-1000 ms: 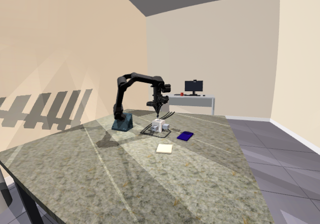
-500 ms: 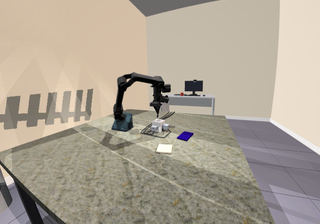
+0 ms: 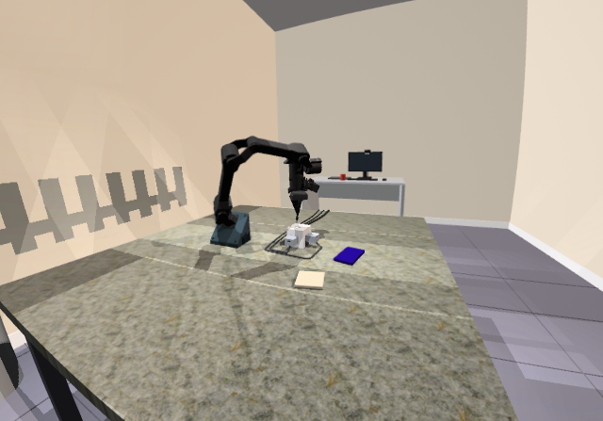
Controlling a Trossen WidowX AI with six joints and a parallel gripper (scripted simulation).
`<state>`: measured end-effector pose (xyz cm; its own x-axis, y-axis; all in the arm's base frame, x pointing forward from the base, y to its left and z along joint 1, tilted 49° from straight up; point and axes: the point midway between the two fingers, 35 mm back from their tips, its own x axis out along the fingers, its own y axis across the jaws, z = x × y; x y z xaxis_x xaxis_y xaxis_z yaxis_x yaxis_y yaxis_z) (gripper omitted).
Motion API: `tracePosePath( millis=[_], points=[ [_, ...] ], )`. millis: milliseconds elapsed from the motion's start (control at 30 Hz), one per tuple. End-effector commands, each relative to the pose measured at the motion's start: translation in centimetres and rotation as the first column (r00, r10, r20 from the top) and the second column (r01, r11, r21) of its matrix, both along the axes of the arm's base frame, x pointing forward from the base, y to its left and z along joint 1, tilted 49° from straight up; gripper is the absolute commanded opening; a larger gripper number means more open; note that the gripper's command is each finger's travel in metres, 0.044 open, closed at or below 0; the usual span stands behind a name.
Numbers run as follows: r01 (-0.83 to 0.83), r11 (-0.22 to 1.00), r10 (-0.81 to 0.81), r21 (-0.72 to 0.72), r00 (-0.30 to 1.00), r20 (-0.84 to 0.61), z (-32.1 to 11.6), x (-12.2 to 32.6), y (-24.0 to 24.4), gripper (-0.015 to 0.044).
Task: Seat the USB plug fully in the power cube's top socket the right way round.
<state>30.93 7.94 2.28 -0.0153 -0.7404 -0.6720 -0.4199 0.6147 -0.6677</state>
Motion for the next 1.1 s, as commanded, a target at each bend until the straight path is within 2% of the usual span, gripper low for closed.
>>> tracePosePath(
  millis=[0,500,1067],
  points=[
    [-0.065,0.998,0.065,0.003,0.995,-0.073,-0.05,-0.05,-0.05,0.0],
    [-0.314,0.947,0.317,0.066,0.882,-0.348,-0.05,-0.05,-0.05,0.0],
    [-0.535,0.817,0.545,0.215,0.593,-0.593,-0.05,-0.05,-0.05,0.0]
  ],
)
